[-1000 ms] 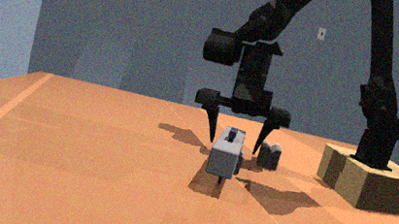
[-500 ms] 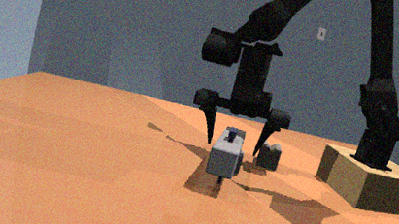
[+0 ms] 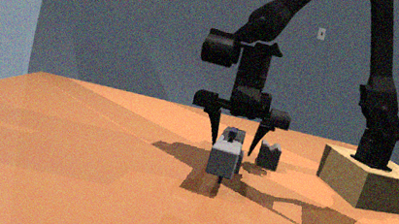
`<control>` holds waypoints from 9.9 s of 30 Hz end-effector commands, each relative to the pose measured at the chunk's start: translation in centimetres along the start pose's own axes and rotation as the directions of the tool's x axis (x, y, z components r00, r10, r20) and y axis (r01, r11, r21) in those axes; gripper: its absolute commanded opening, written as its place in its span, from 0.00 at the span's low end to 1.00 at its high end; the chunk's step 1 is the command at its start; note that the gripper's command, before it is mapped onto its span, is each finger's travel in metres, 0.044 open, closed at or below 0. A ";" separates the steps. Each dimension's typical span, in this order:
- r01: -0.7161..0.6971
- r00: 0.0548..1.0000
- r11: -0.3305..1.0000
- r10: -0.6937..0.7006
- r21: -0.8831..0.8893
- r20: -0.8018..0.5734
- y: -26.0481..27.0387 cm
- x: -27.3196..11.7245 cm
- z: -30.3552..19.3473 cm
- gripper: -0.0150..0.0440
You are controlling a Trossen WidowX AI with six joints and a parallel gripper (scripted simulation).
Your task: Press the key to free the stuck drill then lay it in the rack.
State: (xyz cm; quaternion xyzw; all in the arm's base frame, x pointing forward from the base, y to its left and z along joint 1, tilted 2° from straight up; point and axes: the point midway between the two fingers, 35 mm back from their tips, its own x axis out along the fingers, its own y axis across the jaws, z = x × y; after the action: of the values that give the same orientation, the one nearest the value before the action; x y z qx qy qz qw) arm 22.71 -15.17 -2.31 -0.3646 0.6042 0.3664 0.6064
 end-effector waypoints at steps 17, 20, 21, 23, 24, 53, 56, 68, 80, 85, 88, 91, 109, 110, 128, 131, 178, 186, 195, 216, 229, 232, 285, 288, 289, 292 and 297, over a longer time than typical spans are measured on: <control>-0.001 1.000 1.000 0.001 0.002 0.002 0.0 -0.1 0.0 0.25; -0.003 1.000 1.000 0.003 0.003 0.004 0.1 -0.2 0.0 0.25; -0.003 1.000 1.000 0.003 0.003 0.004 0.1 -0.2 0.0 0.25; -0.003 1.000 1.000 0.003 0.003 0.004 0.1 -0.3 0.0 0.25; -0.003 1.000 1.000 0.003 0.003 0.004 0.1 -0.3 0.0 0.25; -0.003 1.000 1.000 0.003 0.003 0.002 0.1 -0.2 -3.3 0.25; -0.003 1.000 1.000 0.003 0.003 0.002 0.1 -0.3 -3.6 0.25; -0.003 1.000 1.000 0.003 0.003 0.000 0.1 -0.3 -5.5 0.25; -0.003 1.000 1.000 0.003 0.003 -0.001 0.1 -0.3 -7.1 0.25; -0.003 1.000 1.000 0.003 0.003 -0.001 0.2 -0.7 -6.8 0.25; -0.003 1.000 1.000 0.003 0.003 -0.001 0.2 -0.8 -6.8 0.25; -0.003 1.000 1.000 0.003 0.003 -0.001 0.3 -0.9 -6.8 0.25; -0.003 1.000 1.000 0.003 0.003 -0.001 0.4 -1.5 -6.6 0.25; -0.003 1.000 1.000 0.003 0.003 -0.001 0.4 -1.6 -6.6 0.25; -0.003 1.000 1.000 0.003 0.003 -0.001 0.5 -2.3 -6.4 0.25; -0.003 1.000 1.000 0.003 0.003 -0.001 0.5 -2.5 -6.4 0.25; -0.003 1.000 1.000 0.003 0.003 -0.001 0.5 -4.4 -6.4 0.25; -0.003 1.000 1.000 0.003 0.003 -0.001 0.5 -4.7 -6.5 0.25; -0.004 1.000 1.000 0.004 0.003 -0.001 2.2 -4.4 -6.7 0.25; -0.007 1.000 1.000 0.007 0.003 -0.002 6.4 -4.2 -7.5 0.25; -0.008 1.000 1.000 0.008 0.003 -0.002 7.7 -3.5 -7.9 0.25; -0.008 1.000 1.000 0.008 0.003 -0.002 7.6 -3.0 -7.9 0.25; -0.009 1.000 1.000 0.009 0.003 -0.002 7.9 1.4 -7.7 0.25; -0.009 1.000 1.000 0.009 0.003 -0.002 7.9 1.4 -7.7 0.25; -0.009 1.000 1.000 0.009 0.003 -0.002 7.9 1.4 -7.7 0.25; -0.009 1.000 1.000 0.009 0.003 -0.002 7.9 1.4 -7.6 0.25; -0.009 1.000 1.000 0.009 0.003 -0.002 7.9 1.4 -7.6 0.25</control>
State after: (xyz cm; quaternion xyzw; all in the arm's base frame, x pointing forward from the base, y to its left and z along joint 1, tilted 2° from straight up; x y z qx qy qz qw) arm 12.05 -18.60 -3.26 -0.3652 0.6102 0.3630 0.6021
